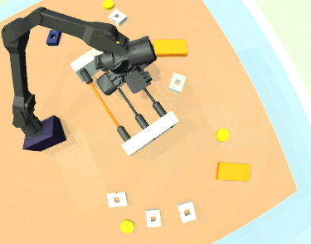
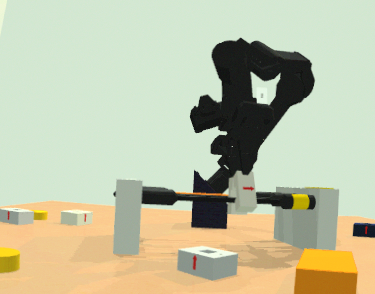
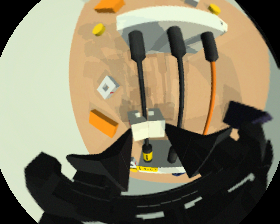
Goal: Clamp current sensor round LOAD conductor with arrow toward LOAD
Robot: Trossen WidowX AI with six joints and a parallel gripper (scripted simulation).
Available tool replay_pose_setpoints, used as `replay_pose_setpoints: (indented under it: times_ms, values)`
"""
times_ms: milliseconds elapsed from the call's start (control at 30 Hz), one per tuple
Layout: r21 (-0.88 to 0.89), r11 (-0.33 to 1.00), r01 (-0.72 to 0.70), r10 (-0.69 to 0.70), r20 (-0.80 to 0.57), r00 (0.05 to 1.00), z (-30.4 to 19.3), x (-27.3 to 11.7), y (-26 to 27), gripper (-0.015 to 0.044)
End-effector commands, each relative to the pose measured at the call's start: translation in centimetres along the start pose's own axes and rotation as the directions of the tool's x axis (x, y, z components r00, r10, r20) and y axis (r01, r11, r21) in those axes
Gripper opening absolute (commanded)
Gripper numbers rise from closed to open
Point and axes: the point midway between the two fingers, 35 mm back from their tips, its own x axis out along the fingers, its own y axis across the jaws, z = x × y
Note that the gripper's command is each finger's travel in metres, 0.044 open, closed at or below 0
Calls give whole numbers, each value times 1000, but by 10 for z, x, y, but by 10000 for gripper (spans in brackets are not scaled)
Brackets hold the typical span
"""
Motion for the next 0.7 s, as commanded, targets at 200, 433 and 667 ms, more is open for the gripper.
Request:
replay_pose_setpoints:
  times_ms: [200, 433, 667]
  values:
    - [0, 1000, 0, 0, -1, 1000, -1, 8, 0, 0]
    - [0, 1000, 0, 0, -1, 1000, -1, 8, 0, 0]
    - [0, 1000, 0, 0, -1, 1000, -1, 8, 0, 0]
